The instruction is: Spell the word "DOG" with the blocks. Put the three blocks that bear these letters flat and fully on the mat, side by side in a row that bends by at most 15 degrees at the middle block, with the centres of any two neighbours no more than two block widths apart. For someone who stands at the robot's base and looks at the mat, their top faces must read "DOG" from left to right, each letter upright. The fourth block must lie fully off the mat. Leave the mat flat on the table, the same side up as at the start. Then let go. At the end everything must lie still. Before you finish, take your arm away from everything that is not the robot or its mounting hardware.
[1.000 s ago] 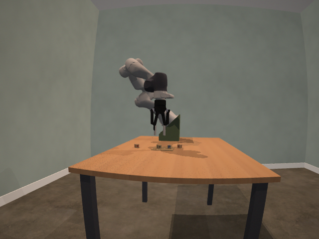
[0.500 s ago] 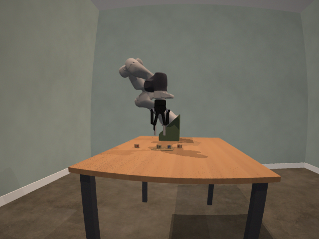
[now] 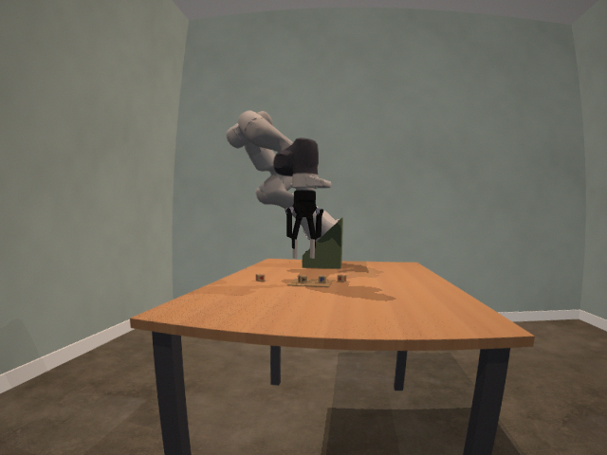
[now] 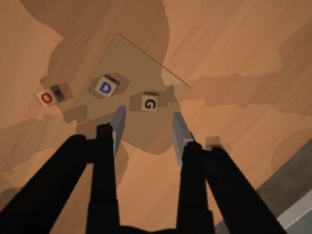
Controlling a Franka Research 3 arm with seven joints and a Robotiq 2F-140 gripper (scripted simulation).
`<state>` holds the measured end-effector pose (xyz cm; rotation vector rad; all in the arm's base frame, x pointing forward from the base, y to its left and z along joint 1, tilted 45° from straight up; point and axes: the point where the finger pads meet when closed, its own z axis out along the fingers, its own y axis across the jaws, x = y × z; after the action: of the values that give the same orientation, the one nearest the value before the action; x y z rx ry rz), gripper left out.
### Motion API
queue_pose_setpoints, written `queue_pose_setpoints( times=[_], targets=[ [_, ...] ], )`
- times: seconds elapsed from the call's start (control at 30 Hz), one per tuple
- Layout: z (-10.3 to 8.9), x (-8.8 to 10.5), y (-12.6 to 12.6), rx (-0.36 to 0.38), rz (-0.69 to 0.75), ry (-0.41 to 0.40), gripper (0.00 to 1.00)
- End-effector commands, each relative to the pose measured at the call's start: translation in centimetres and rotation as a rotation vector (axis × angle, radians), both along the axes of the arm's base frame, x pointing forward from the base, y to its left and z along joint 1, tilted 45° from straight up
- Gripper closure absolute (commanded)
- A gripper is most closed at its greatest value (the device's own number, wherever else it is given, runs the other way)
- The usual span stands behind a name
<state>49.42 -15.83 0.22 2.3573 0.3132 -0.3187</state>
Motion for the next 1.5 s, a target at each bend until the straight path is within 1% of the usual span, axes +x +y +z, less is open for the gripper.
queue_pose_setpoints(
  times=[0.0, 1.0, 1.47],
  targets=[
    [-0.2, -0.1, -0.3, 0.0, 0.006, 0.005, 0.63],
    [-2.9, -0.5, -3.0, 0.0, 0.006, 0.005, 0.63],
    [-3.4, -0.6, -3.6, 0.0, 0.006, 0.005, 0.63]
  ],
)
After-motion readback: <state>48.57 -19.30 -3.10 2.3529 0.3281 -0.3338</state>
